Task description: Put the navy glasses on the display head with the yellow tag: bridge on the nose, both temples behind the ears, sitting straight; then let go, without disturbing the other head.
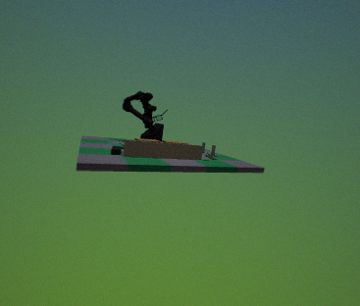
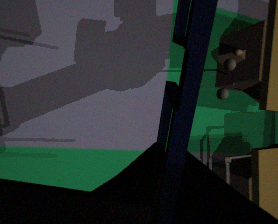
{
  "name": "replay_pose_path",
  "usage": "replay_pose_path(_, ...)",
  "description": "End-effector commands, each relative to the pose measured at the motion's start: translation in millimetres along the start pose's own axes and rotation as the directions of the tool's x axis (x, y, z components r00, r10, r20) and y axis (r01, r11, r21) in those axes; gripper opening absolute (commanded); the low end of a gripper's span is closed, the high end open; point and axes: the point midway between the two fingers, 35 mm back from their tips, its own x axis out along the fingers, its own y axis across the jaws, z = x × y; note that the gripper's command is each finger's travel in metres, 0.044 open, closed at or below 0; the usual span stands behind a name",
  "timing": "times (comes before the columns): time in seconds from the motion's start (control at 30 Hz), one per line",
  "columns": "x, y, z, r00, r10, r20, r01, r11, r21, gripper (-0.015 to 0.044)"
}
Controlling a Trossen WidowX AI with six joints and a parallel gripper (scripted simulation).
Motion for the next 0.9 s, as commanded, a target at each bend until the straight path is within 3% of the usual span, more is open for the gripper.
replay_pose_path(0.0,-2,10,-9,1.0,-0.018,-0.009,0.017,0.998,-0.052,0.0)
replay_pose_path(0.87,-7,77,-49,0.986,-0.145,-0.084,0.103,0.92,-0.379,0.0)
